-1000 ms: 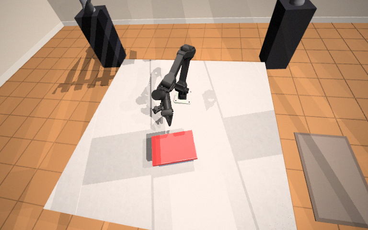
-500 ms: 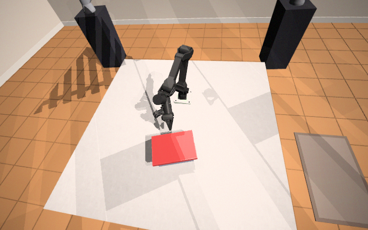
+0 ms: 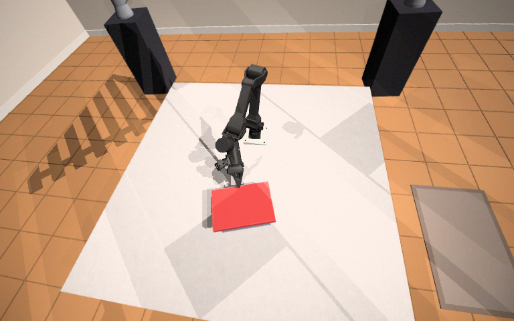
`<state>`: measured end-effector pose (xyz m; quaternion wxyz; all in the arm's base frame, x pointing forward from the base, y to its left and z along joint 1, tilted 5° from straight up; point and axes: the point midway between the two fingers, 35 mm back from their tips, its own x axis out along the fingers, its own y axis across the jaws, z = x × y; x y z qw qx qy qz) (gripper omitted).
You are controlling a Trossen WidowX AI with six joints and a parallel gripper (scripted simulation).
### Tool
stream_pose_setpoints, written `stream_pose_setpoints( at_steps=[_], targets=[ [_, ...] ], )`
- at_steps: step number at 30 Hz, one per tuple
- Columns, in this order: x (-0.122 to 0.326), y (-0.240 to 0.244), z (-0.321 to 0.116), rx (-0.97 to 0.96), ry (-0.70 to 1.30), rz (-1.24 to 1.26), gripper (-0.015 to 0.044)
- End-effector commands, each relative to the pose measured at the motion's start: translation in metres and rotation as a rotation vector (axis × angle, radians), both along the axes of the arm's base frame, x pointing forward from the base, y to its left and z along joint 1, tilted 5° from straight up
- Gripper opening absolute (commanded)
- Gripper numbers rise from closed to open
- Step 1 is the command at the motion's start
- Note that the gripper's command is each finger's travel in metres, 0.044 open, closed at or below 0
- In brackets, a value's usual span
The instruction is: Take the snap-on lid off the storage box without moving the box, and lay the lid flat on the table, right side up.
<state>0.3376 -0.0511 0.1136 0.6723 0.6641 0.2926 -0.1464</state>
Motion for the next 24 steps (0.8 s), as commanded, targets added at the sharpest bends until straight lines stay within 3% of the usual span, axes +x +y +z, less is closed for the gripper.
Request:
stream_pose_setpoints(
  at_steps=[1, 8, 10, 21, 24],
  targets=[
    [0.0033, 0.0024, -0.006, 0.004, 0.006, -0.003, 0.0235],
    [0.0093, 0.005, -0.0113, 0.005, 0.005, -0.004, 0.0235],
    [0.0093, 0.005, -0.0113, 0.005, 0.005, -0.004, 0.0183],
    [0.0093, 0.005, -0.0113, 0.005, 0.005, -0.004, 0.0109],
    [0.0093, 0.005, -0.0113, 0.005, 0.005, -0.004, 0.003]
  ],
)
